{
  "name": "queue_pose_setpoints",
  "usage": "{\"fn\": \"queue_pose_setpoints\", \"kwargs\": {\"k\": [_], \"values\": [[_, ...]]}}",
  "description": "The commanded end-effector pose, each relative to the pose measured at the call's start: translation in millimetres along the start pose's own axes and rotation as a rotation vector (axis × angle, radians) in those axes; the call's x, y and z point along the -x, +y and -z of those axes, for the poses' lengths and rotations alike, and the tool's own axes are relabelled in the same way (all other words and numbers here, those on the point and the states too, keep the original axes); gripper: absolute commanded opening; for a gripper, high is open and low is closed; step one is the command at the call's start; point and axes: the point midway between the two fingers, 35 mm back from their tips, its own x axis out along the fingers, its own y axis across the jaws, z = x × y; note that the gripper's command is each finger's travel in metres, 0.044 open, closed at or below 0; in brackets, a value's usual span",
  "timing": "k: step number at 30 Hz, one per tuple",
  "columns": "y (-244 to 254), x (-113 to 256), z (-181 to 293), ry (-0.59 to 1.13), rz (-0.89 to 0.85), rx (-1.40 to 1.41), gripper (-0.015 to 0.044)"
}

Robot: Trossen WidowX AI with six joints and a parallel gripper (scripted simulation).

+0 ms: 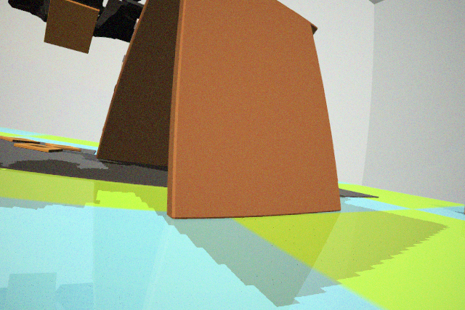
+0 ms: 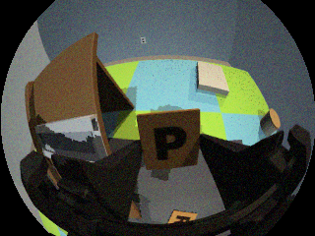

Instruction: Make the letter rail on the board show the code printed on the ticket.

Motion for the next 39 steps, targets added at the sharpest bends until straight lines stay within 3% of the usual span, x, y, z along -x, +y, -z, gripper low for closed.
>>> {"fn": "queue_pose_setpoints", "kwargs": {"k": [1, 39], "values": [[3.2, 0.1, 2.2, 0.003, 0.0, -0.008, 0.0], [22.1, 0.0, 2.6, 0.003, 0.0, -0.009, 0.0]]}}
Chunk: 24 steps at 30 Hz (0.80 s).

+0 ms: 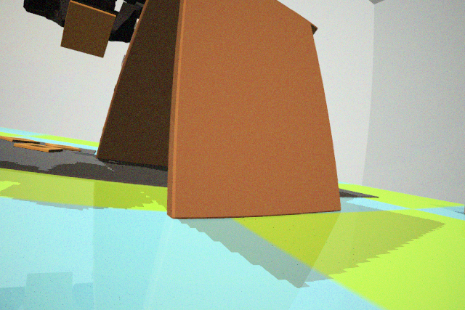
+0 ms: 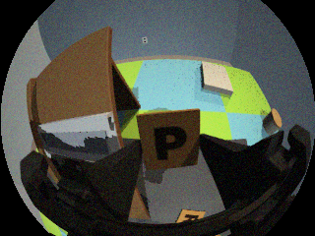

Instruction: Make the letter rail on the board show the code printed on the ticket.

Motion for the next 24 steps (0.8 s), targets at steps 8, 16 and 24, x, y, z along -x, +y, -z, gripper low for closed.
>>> {"fn": "queue_pose_setpoints", "kwargs": {"k": [8, 16, 24], "values": [[6.2, 0.1, 2.5, 0.004, 0.003, -0.008, 0.0], [10.2, 0.0, 2.6, 0.004, 0.003, -0.008, 0.0], [14.2, 0.0, 2.6, 0.004, 0.003, -0.009, 0.0]]}}
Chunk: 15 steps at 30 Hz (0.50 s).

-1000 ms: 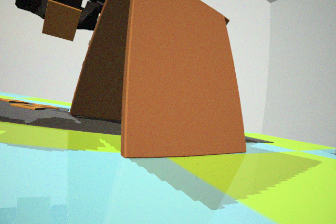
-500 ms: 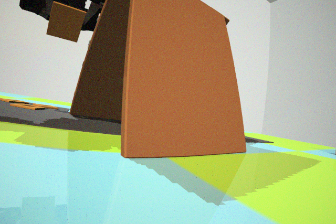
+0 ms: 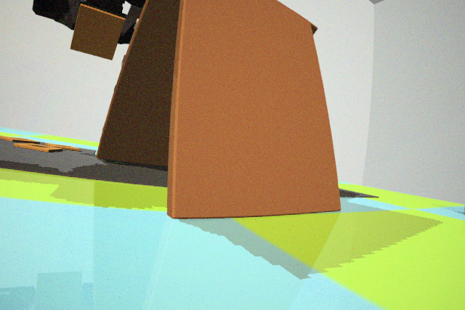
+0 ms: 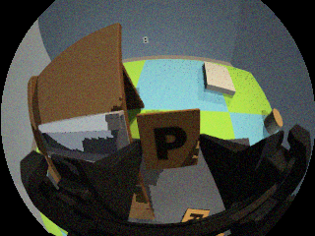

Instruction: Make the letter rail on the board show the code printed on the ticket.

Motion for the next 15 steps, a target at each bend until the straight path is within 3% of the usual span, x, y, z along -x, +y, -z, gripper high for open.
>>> {"fn": "queue_pose_setpoints", "kwargs": {"k": [1, 15], "values": [[2.7, 0.1, 2.5, 0.003, 0.003, -0.008, 0.0], [9.7, 0.1, 2.6, 0.003, 0.003, -0.008, 0.0]]}}
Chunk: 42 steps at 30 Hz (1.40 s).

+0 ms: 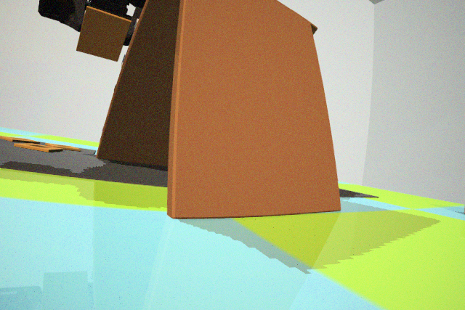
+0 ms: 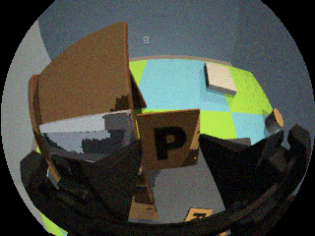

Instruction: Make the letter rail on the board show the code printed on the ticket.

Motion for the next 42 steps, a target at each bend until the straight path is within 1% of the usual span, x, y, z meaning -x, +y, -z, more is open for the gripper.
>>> {"fn": "queue_pose_setpoints", "kwargs": {"k": [1, 42], "values": [[2.7, 0.1, 2.5, 0.003, 0.004, -0.008, 0.0], [23.2, 0.0, 2.7, 0.004, 0.003, -0.009, 0.0]]}}
